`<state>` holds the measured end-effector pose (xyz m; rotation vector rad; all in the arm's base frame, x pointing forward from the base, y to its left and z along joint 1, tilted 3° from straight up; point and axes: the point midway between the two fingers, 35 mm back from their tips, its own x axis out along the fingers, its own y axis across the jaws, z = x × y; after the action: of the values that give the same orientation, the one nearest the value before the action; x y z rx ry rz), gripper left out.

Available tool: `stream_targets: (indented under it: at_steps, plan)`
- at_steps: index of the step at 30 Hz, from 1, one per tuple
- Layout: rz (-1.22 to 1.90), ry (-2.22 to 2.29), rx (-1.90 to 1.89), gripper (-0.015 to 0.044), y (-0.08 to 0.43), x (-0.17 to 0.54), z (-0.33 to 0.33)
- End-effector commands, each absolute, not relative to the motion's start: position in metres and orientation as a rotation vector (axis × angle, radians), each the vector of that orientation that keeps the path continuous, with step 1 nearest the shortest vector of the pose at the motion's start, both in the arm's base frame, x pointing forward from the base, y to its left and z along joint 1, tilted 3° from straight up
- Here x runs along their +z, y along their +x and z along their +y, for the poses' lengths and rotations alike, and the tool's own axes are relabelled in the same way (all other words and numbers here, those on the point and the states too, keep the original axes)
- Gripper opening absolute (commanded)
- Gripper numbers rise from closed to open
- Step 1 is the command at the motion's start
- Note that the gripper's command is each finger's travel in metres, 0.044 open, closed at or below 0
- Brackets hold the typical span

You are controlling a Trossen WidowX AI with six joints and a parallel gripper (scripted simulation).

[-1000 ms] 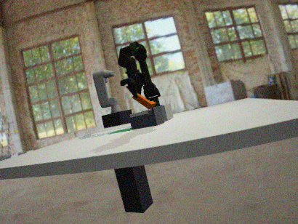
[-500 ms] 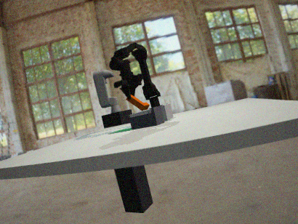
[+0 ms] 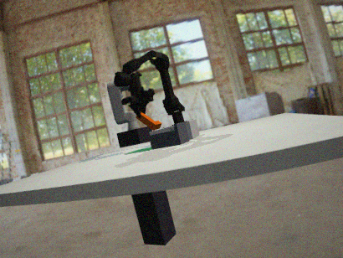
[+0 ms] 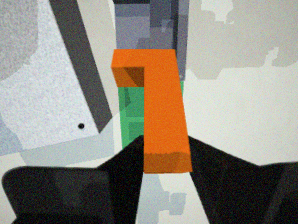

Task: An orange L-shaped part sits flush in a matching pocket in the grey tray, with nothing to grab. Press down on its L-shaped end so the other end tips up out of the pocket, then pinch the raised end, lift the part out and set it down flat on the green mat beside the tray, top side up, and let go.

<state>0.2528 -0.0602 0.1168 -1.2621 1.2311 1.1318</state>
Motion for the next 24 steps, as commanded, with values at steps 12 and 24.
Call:
stream_targets:
  at_steps: [12, 24]
  plan:
    - [1.228, -1.27, 1.13, 0.0, 0.246, 0.121, -0.121]
    - [1.228, -1.27, 1.129, 0.0, 0.246, 0.111, -0.124]
